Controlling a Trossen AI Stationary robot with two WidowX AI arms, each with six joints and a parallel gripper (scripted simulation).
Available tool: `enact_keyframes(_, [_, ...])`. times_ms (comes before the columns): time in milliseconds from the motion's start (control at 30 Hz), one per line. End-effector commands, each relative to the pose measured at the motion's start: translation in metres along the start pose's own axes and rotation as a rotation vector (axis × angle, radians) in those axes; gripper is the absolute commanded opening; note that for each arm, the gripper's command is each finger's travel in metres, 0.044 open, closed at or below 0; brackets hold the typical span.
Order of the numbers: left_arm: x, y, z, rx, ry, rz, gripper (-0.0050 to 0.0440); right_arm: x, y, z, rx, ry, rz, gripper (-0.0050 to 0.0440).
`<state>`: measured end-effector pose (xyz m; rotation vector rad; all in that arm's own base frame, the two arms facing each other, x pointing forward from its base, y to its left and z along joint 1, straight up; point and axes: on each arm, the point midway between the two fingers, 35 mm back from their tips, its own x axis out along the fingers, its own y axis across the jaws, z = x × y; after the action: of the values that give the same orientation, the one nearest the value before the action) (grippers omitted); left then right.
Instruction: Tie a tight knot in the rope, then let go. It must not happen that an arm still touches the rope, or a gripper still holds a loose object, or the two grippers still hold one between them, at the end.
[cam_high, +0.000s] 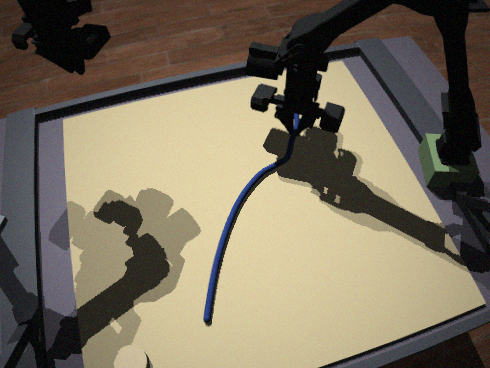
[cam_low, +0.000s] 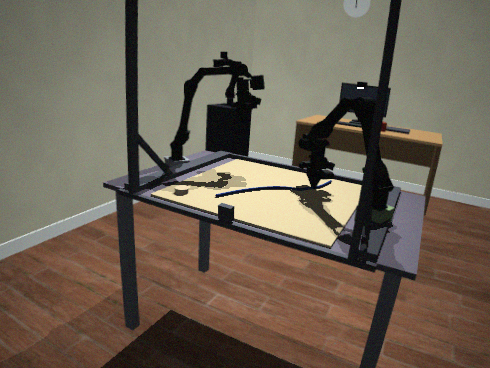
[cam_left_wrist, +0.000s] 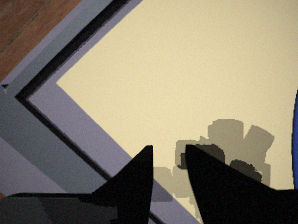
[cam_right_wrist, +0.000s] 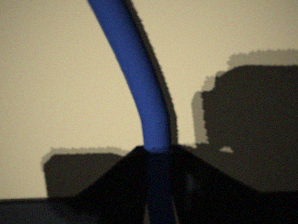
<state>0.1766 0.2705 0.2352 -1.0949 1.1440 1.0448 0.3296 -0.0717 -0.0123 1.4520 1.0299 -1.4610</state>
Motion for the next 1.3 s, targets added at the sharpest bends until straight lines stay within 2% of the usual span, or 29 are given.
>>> enact_keyframes(0, [-0.007,-0.001,-0.001,-0.001,-0.019,-0.012,0.0100,-0.009,-0.003,-0.007,-0.002,0.007,0.028,0.0045])
enact_keyframes(633, [-0.007,-0.001,-0.001,-0.001,-0.019,-0.012,0.0100,-0.008,-0.021,-0.022,-0.002,0.008,0.027,0.0045])
enact_keyframes(1267, [-0.007,-0.001,-0.001,-0.001,-0.019,-0.012,0.0100,-0.008,-0.032,-0.053,-0.002,0.010,0.026,0.0045])
